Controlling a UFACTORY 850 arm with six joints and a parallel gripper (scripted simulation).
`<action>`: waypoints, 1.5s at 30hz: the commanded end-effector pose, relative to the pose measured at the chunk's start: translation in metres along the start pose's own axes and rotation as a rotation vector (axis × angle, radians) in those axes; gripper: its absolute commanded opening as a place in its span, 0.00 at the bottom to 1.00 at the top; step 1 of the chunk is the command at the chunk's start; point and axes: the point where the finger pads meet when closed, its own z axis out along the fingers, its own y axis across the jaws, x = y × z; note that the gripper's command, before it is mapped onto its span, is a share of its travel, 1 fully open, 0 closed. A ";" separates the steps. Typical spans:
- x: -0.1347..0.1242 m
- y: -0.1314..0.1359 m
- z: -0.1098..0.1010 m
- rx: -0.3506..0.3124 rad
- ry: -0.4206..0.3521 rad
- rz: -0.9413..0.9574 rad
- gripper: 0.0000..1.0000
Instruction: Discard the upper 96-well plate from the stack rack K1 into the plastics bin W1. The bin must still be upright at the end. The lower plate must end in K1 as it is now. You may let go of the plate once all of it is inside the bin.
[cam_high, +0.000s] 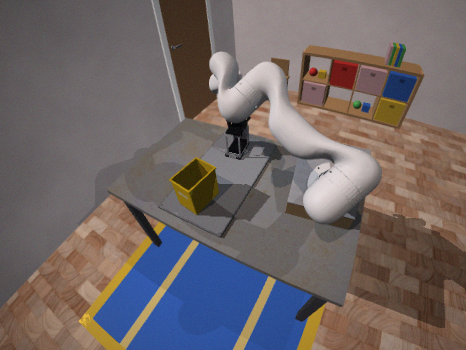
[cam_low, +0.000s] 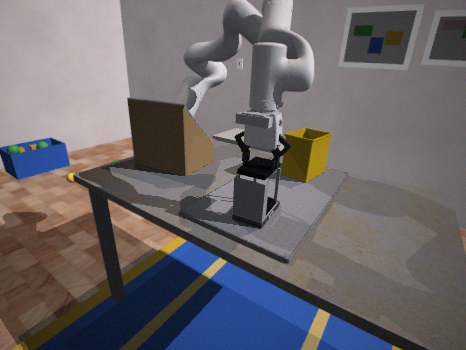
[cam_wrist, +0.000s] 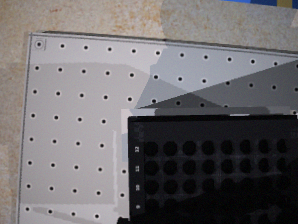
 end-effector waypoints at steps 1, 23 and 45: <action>0.000 -0.001 -0.008 0.002 0.001 -0.001 0.00; 0.000 -0.001 -0.042 0.002 0.001 -0.001 0.00; 0.000 -0.001 -0.075 0.002 0.001 -0.001 0.00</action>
